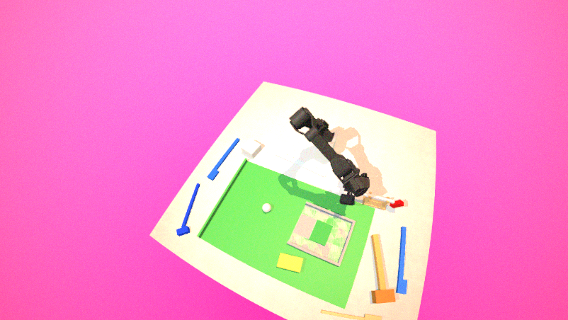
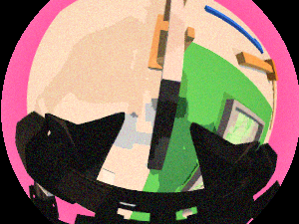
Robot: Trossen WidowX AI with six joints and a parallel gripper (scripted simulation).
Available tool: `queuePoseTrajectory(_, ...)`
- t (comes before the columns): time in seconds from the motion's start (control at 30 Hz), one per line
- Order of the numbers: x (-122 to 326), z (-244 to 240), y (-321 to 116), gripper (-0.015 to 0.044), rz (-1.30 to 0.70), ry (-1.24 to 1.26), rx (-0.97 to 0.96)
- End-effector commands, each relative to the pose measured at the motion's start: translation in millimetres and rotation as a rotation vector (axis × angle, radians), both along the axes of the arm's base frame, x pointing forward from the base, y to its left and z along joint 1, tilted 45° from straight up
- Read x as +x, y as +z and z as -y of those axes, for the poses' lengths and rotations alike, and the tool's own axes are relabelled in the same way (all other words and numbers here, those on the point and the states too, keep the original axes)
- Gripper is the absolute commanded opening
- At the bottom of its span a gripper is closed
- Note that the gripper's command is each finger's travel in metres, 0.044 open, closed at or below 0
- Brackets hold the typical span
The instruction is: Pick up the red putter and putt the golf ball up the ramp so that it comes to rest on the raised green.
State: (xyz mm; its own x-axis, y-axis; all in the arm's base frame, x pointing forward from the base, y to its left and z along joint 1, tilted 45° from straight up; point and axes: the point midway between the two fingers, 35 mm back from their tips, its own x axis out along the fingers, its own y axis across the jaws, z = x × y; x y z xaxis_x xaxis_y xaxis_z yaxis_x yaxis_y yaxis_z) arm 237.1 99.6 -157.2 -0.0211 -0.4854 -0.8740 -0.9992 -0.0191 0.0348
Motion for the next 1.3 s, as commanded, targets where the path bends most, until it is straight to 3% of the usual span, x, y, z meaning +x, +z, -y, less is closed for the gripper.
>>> queuePoseTrajectory(0.0,0.3,-0.5,0.4,0.0335,0.001,0.000,0.001)
queuePoseTrajectory(0.4,0.3,-0.5,0.4,0.0020,0.001,0.000,0.001)
queuePoseTrajectory(0.7,1.5,-6.0,4.9,0.0000,0.001,0.000,0.002)
queuePoseTrajectory(1.1,1.7,-68.2,67.5,0.0000,-0.001,0.000,0.006)
queuePoseTrajectory(1.27,0.9,-71.6,71.8,0.0000,-0.002,0.000,0.005)
